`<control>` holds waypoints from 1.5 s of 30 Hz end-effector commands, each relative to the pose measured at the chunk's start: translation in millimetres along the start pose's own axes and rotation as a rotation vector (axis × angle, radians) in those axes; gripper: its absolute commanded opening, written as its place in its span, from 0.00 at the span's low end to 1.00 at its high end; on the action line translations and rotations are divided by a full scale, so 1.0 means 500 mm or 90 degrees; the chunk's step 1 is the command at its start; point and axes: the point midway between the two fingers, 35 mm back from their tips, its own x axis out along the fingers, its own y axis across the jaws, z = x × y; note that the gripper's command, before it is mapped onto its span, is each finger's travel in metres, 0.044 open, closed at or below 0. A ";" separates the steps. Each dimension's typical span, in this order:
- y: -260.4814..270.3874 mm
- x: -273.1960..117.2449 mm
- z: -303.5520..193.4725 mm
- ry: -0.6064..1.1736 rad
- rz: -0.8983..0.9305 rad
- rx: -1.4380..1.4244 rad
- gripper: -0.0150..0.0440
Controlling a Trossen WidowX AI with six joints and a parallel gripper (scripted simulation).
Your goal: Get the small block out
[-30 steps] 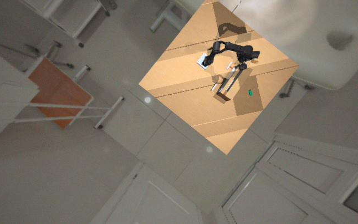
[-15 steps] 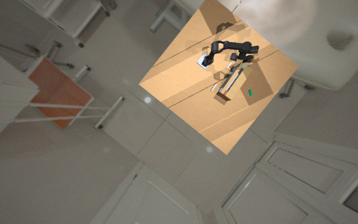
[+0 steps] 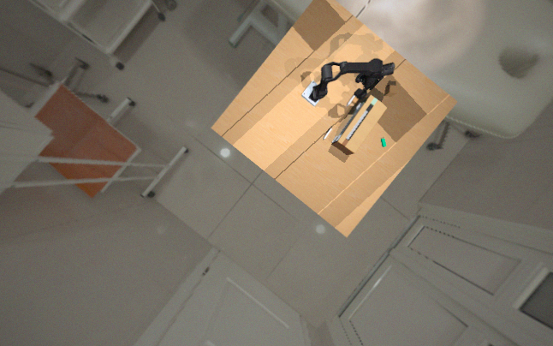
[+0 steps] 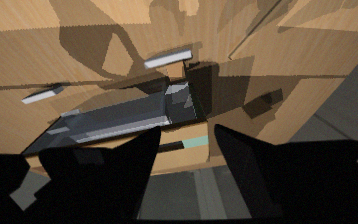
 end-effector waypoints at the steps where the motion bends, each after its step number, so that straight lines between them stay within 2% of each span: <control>1: 0.001 -0.005 0.002 0.018 0.003 -0.122 0.74; 8: 0.000 0.000 0.004 0.018 0.003 -0.122 0.74; 16: 0.009 0.165 0.075 0.018 0.003 -0.122 0.74; 45: 0.016 0.243 0.103 0.018 0.003 -0.123 0.74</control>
